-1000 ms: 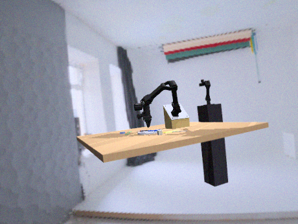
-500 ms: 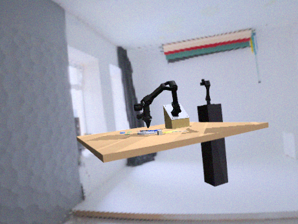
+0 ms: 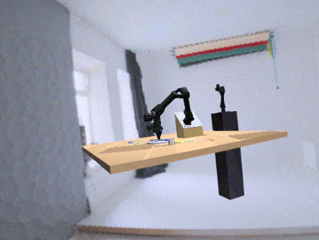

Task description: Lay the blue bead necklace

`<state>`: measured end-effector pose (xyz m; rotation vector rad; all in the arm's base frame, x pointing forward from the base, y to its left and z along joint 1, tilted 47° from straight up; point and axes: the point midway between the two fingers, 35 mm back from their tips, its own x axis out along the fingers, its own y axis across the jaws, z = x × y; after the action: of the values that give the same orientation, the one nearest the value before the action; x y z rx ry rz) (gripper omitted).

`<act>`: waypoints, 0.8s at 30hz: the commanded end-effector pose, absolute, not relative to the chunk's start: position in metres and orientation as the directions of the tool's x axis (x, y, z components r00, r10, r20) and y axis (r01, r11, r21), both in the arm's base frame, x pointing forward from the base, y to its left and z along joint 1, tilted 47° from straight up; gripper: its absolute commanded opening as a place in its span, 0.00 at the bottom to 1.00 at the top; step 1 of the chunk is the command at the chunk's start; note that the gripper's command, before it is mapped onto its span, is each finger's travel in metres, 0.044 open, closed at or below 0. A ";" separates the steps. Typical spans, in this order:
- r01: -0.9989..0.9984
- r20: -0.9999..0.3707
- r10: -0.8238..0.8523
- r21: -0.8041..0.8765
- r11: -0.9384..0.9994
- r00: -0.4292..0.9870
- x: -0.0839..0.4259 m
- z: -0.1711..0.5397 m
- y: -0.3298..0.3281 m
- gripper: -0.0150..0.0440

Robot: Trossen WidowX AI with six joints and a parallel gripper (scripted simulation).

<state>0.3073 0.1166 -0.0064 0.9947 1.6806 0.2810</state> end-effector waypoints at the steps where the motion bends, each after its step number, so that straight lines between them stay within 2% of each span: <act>1: 0.473 -0.682 0.730 0.630 0.616 -0.043 0.305 -0.012 0.122 0.46; 5: 0.474 -0.681 0.731 0.630 0.616 -0.044 0.305 -0.014 0.123 0.46; 10: 0.468 -0.684 0.728 0.630 0.619 -0.042 0.306 -0.011 0.122 0.25; 24: 0.468 -0.684 0.728 0.630 0.619 -0.042 0.306 -0.011 0.122 0.25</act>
<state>0.3059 0.1216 -0.0117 0.9953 1.6848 0.2786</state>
